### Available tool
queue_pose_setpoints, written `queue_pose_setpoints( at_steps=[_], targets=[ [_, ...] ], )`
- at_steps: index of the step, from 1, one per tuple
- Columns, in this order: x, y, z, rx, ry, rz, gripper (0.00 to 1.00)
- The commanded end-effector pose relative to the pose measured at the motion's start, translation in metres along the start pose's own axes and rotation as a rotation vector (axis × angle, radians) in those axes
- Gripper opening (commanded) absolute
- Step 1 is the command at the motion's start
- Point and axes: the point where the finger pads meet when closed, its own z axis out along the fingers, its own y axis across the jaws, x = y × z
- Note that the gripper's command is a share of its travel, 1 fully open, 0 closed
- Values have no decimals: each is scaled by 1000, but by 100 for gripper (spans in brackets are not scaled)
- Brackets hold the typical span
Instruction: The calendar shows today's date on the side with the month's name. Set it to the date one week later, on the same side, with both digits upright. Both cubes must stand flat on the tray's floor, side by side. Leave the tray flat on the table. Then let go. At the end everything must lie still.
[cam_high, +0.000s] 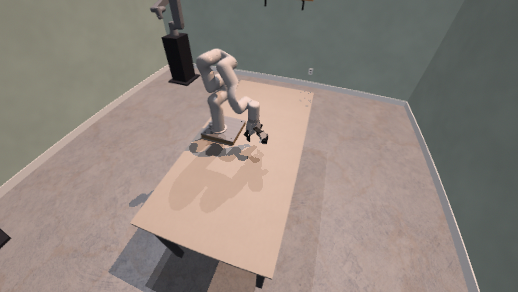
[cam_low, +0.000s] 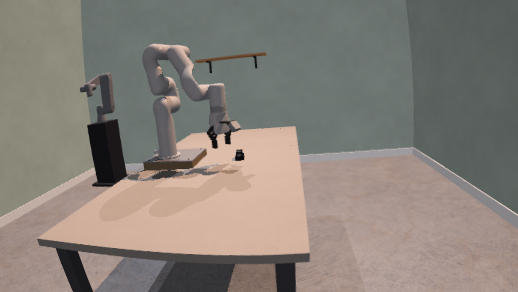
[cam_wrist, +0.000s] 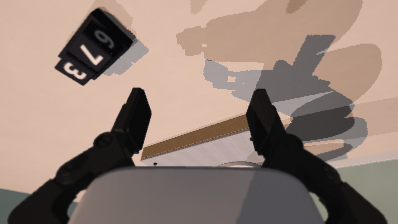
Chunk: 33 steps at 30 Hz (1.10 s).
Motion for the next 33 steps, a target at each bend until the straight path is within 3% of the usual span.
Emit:
queue_pose_setpoints(
  at_steps=[1,11,33],
  targets=[
    [1,0,-3,1,2,0,100],
    [1,-1,-4,1,2,-29,100],
    [7,-26,-8,1,3,-561,100]
  ],
)
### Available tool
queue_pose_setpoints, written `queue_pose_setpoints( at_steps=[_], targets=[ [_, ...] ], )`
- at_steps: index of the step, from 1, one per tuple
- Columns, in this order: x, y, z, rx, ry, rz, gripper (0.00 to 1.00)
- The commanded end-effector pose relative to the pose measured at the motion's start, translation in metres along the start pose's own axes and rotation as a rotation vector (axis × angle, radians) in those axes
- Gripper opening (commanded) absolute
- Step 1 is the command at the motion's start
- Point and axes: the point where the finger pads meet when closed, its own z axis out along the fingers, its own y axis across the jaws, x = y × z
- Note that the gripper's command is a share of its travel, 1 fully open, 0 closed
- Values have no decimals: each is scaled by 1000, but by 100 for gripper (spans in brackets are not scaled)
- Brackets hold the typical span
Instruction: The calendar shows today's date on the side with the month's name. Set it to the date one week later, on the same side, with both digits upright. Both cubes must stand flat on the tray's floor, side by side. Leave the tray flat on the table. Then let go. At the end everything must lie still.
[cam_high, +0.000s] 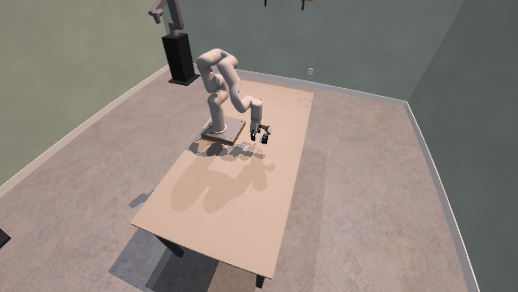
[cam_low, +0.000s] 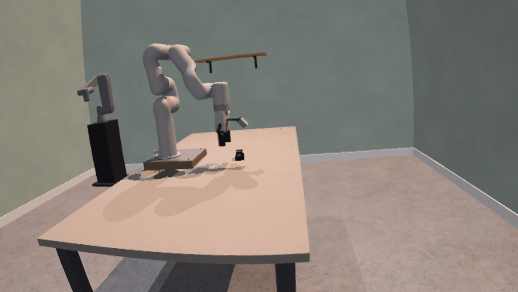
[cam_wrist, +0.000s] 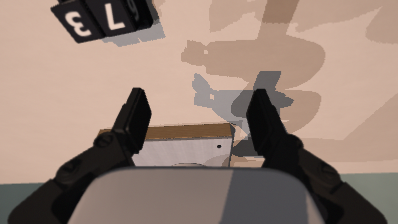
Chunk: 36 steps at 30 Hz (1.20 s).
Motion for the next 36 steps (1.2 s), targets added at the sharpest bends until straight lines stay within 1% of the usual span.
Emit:
queue_pose_setpoints(
  at_steps=[1,3,5,15,18,19,32,33,35,36],
  targets=[
    [5,-4,-2,0,2,-125,100],
    [7,-8,-3,0,2,-220,100],
    [8,-9,-3,0,2,-244,100],
    [15,-19,-5,0,3,-510,100],
    [15,-20,-5,0,3,-519,100],
    [18,-23,-6,0,3,-607,100],
    [25,-36,-8,0,3,-900,100],
    [26,-38,-8,0,4,-943,100],
    [26,-38,-8,0,4,-943,100],
    [27,-40,-9,0,4,-992,100]
  ],
)
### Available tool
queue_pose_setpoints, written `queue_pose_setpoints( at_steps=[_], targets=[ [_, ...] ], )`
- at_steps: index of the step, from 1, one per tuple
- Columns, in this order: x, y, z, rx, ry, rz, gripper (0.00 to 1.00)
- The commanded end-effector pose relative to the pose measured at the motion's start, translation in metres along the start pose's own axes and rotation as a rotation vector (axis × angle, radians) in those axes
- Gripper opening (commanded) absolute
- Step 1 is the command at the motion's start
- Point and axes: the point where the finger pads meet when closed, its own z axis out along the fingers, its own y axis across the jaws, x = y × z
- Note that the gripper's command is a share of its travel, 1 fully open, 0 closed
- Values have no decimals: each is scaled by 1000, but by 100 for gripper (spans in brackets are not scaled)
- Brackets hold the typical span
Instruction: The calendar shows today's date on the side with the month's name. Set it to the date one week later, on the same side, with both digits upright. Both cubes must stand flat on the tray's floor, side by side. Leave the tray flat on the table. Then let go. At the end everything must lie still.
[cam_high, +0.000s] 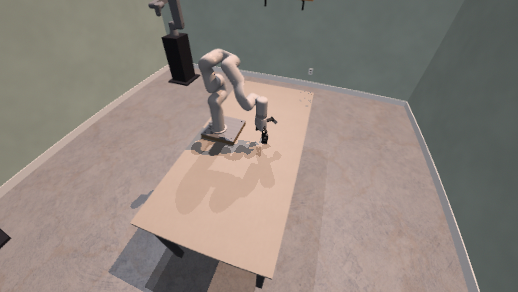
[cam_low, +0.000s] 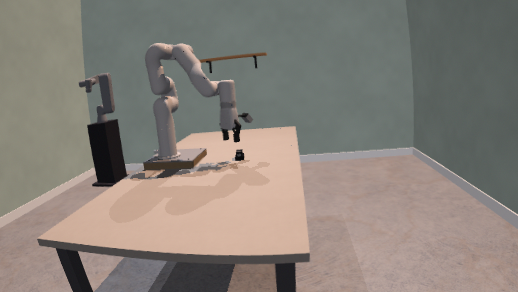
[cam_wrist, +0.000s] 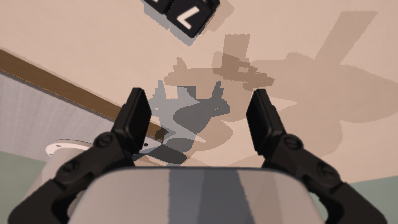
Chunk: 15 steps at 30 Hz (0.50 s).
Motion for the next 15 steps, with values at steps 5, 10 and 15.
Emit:
queue_pose_setpoints(
  at_steps=[5,10,15],
  targets=[
    [13,-2,-3,-1,2,-265,100],
    [19,-3,-4,-2,2,-384,100],
    [24,-4,-4,-2,2,-488,100]
  ],
)
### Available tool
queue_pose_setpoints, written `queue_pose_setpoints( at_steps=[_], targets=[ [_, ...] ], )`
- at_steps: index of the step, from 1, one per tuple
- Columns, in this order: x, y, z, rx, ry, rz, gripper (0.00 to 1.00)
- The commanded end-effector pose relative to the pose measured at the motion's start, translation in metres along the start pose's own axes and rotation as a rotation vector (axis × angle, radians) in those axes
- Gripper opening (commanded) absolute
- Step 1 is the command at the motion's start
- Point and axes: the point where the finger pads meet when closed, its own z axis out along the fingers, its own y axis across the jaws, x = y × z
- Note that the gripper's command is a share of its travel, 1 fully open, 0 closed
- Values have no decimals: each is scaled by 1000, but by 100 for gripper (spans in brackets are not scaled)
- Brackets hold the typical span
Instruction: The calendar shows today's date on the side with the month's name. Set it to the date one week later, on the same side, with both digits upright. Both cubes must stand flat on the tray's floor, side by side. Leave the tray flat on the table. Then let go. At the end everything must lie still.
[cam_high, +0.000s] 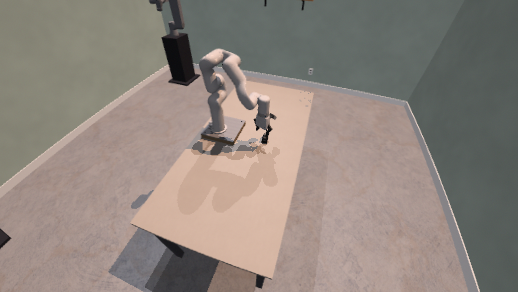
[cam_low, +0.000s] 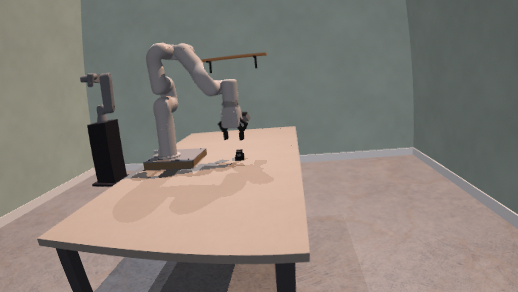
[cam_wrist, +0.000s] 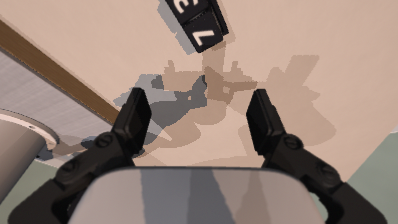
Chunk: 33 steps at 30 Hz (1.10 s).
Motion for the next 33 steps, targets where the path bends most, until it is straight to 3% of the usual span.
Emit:
queue_pose_setpoints(
  at_steps=[1,13,23,24,33],
  targets=[
    [6,2,-2,-2,1,-123,100],
    [23,3,-4,-2,1,-457,100],
    [27,3,-5,-2,1,-531,100],
    [27,3,-5,-2,1,-531,47],
    [27,3,-5,-2,1,-531,47]
  ],
)
